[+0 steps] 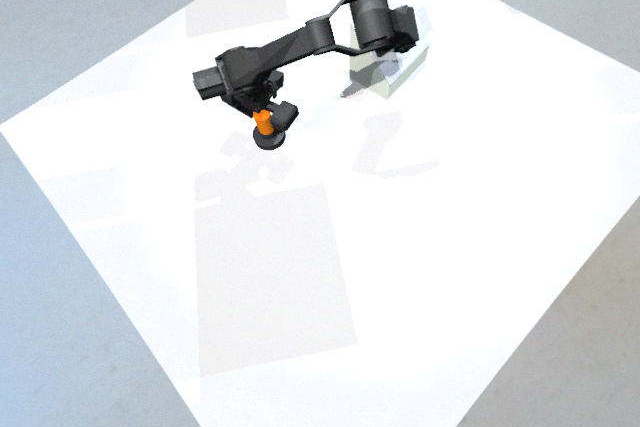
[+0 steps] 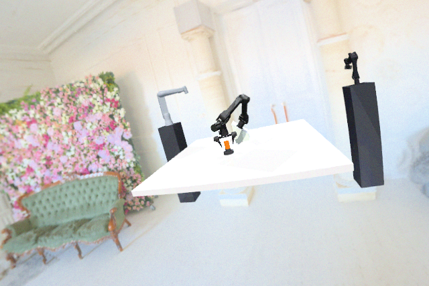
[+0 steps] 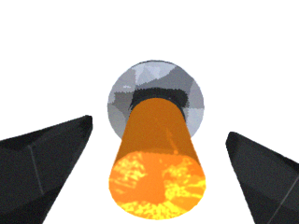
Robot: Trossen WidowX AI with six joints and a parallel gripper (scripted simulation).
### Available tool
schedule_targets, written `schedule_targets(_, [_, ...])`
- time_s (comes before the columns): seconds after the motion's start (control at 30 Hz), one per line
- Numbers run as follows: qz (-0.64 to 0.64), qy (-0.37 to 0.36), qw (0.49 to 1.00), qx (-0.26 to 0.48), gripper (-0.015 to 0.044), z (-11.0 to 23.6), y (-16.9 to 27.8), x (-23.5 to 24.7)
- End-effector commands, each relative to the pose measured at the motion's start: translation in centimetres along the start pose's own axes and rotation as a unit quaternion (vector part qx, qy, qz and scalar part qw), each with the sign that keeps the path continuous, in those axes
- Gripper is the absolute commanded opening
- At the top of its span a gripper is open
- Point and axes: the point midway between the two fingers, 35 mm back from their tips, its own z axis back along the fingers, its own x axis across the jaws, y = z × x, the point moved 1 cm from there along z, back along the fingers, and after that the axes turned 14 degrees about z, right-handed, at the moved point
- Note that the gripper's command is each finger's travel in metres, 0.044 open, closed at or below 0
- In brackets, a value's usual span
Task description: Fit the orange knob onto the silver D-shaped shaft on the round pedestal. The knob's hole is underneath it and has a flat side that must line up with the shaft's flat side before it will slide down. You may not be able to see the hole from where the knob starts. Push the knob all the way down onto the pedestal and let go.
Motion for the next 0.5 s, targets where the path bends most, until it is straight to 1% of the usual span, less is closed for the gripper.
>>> schedule_targets(0.0, [0.003, -0.011, 1.0, 0.004, 0.044, 4.3, 0.3, 0.5])
schedule_targets(0.07, [0.003, -0.01, 1.0, 0.004, 0.044, 7.9, 0.1, 0.3])
schedule_targets(0.1, [0.003, -0.01, 1.0, 0.004, 0.044, 8.8, 0.0, 0.2])
schedule_targets(0.47, [0.003, -0.01, 1.0, 0.004, 0.044, 9.2, 0.0, 0.5])
